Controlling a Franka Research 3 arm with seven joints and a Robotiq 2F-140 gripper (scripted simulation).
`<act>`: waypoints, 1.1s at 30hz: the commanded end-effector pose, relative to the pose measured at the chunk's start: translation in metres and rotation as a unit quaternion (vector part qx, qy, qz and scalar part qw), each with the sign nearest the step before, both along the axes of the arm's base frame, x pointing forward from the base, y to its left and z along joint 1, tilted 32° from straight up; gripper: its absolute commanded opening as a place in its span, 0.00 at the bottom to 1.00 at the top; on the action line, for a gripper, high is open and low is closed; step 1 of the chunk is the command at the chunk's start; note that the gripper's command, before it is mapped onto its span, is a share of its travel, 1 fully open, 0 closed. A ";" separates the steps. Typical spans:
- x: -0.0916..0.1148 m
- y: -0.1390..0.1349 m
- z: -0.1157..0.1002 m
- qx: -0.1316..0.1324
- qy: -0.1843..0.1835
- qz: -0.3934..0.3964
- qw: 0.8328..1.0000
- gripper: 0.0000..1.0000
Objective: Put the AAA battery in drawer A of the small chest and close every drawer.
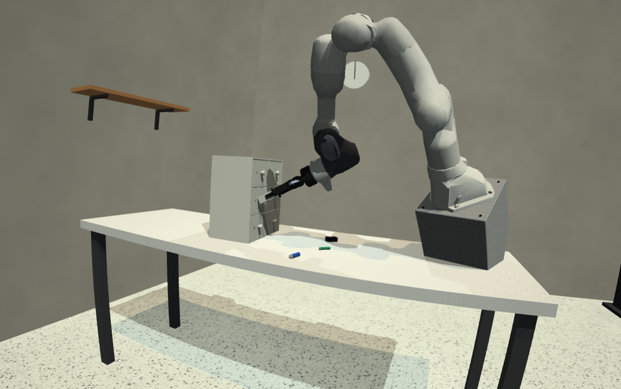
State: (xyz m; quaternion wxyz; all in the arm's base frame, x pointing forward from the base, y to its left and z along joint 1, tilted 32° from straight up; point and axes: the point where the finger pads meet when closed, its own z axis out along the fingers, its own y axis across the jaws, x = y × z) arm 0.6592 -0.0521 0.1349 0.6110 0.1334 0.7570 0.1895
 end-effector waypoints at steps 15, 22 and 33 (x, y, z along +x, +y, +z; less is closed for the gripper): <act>0.000 0.001 -0.002 0.004 0.004 0.000 1.000 0.20; 0.000 0.001 -0.002 0.004 0.004 0.000 1.000 0.08; 0.000 0.001 -0.002 0.004 0.004 0.000 1.000 0.08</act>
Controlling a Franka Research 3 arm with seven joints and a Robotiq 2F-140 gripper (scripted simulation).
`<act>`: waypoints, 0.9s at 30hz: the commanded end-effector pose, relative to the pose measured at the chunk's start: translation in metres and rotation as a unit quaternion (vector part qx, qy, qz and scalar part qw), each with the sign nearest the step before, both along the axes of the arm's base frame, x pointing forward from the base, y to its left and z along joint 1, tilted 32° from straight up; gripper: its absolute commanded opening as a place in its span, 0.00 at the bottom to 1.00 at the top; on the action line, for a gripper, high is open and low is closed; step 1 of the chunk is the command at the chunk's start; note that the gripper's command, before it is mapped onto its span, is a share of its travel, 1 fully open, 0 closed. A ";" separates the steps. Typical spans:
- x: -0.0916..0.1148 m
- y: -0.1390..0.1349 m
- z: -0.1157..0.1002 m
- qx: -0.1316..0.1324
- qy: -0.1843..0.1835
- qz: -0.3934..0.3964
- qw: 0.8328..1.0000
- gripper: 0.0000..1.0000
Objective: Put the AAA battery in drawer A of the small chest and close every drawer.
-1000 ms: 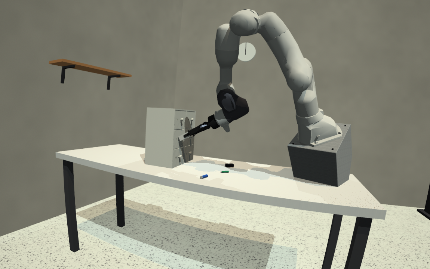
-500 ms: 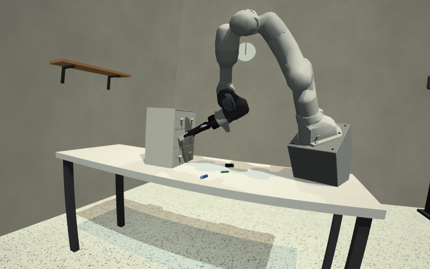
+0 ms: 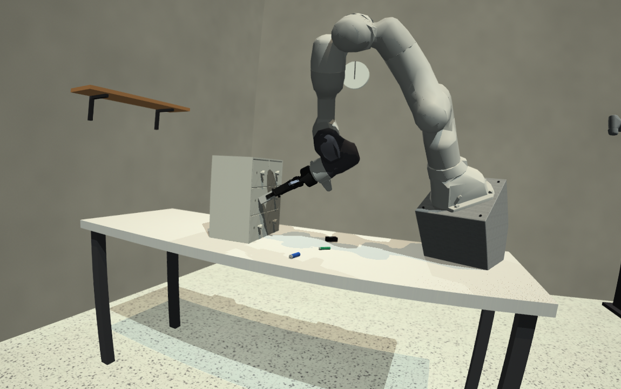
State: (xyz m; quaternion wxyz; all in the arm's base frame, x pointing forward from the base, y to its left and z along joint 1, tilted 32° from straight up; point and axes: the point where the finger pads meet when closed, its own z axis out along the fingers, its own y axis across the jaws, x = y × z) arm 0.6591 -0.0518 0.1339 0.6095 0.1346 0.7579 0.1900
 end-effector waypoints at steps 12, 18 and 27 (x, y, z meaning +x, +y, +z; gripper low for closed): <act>0.000 0.001 -0.001 0.003 0.002 0.000 1.000 0.08; 0.000 0.001 -0.001 0.003 0.002 0.000 1.000 0.08; -0.003 0.002 -0.002 0.003 0.002 0.000 1.000 0.08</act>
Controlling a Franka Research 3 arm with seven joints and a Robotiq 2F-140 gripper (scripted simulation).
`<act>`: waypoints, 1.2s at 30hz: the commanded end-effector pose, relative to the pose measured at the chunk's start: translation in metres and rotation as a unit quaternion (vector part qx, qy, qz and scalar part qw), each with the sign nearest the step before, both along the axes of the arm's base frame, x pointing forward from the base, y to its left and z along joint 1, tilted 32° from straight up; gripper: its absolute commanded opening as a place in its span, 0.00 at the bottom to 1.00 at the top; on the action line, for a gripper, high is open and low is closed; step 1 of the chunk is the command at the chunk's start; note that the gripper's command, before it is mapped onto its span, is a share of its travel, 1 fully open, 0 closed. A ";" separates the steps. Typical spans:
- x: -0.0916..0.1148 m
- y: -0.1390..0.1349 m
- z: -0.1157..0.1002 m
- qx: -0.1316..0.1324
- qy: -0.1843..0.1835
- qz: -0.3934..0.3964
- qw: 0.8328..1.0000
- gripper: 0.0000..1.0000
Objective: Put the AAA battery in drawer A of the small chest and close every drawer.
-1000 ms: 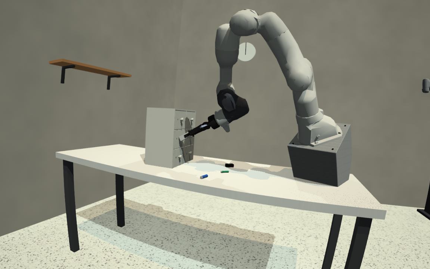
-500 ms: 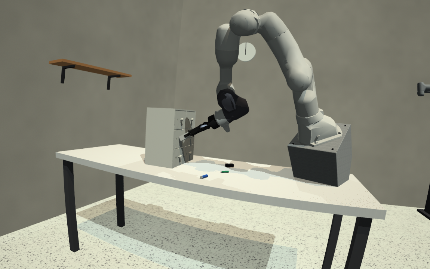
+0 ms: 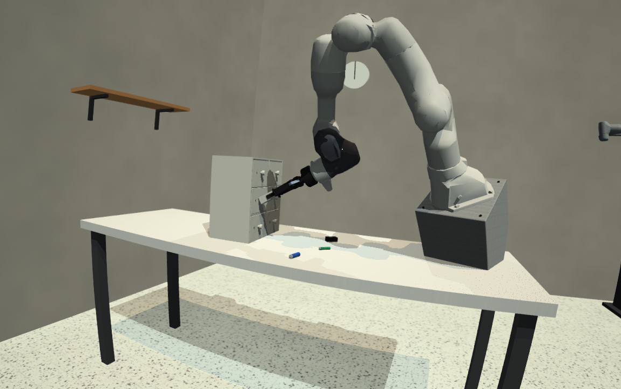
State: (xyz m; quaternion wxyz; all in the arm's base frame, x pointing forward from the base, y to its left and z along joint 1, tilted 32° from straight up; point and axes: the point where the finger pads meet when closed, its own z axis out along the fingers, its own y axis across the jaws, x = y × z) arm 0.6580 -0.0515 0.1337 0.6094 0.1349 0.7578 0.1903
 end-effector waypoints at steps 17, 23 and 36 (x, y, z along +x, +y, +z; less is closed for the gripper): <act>-0.016 0.003 -0.006 0.002 0.002 0.000 1.000 0.08; -0.021 0.003 -0.007 0.002 0.002 0.000 1.000 0.08; -0.039 0.006 -0.012 0.002 0.002 0.000 1.000 0.08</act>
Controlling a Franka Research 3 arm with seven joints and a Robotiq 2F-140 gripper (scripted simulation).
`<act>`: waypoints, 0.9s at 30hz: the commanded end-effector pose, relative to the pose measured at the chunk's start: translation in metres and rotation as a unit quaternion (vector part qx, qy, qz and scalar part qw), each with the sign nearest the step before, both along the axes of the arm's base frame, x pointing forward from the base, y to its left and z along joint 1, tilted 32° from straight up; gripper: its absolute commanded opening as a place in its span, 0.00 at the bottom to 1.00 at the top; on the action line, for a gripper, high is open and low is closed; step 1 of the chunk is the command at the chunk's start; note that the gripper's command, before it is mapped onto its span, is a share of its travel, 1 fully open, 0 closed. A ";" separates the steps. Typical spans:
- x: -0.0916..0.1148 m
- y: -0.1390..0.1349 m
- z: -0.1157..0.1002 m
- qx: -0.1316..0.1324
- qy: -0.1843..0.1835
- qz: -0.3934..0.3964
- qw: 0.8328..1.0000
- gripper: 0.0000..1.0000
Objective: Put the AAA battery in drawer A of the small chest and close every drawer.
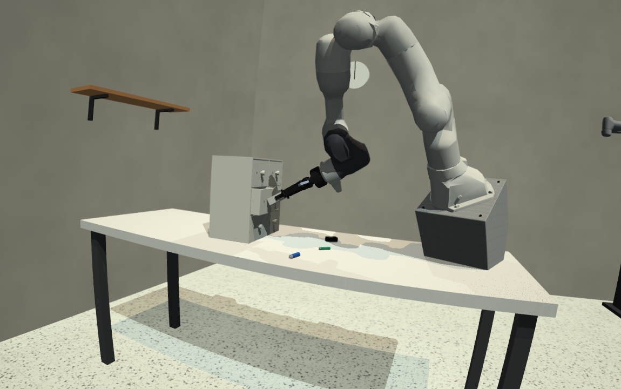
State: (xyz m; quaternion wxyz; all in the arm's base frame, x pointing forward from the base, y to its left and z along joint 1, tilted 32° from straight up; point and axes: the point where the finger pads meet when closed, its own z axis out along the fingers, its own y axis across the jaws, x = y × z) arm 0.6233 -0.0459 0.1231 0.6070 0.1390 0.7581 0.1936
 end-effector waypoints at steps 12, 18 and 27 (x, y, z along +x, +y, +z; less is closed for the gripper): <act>-0.017 0.001 -0.005 -0.003 -0.001 0.000 1.000 0.08; -0.023 0.002 -0.007 -0.003 -0.001 0.000 1.000 0.08; -0.027 0.003 -0.008 -0.003 -0.001 0.000 1.000 0.08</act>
